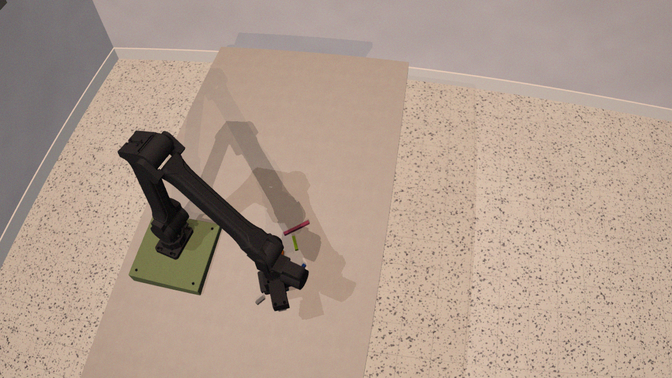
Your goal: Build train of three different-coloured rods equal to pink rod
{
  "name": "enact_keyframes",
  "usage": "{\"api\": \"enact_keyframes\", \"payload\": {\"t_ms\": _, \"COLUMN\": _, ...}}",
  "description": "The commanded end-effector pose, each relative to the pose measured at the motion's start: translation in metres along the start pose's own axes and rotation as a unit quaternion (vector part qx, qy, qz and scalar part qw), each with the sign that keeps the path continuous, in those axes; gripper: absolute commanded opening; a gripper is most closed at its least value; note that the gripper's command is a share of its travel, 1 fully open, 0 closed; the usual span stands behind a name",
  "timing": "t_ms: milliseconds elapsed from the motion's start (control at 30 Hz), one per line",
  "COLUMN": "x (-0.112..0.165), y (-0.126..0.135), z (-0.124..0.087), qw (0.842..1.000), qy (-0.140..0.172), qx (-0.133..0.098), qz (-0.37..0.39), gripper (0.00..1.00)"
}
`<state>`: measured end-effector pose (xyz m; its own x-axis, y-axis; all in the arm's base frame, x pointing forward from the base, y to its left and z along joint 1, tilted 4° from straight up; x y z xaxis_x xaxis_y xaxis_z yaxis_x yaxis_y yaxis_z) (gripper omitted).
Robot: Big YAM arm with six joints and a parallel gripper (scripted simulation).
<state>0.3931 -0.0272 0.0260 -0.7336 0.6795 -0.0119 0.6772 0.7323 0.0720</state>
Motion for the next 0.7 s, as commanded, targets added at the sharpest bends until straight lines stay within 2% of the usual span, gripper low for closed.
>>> {"api": "enact_keyframes", "payload": {"t_ms": 0, "x": 0.0013, "y": 0.0025, "z": 0.0054, "qw": 1.0, "qy": -0.002, "qx": 0.001, "qz": -0.004, "gripper": 0.04}}
{"api": "enact_keyframes", "payload": {"t_ms": 333, "x": 0.002, "y": 0.0021, "z": 0.0132, "qw": 1.0, "qy": -0.001, "qx": 0.002, "qz": -0.002, "gripper": 0.04}}
{"api": "enact_keyframes", "payload": {"t_ms": 667, "x": 0.0013, "y": 0.0024, "z": 0.0101, "qw": 1.0, "qy": -0.004, "qx": 0.0, "qz": -0.002, "gripper": 0.04}}
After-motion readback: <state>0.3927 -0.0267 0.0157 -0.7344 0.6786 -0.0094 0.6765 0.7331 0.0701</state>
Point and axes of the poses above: the point where the finger pads meet when closed, its own z axis out along the fingers, its own y axis across the jaws, x = y × z, the point moved 2 cm from there along -z, back along the fingers, and after that the axes turned 14 degrees about -z, right-handed, at the moved point
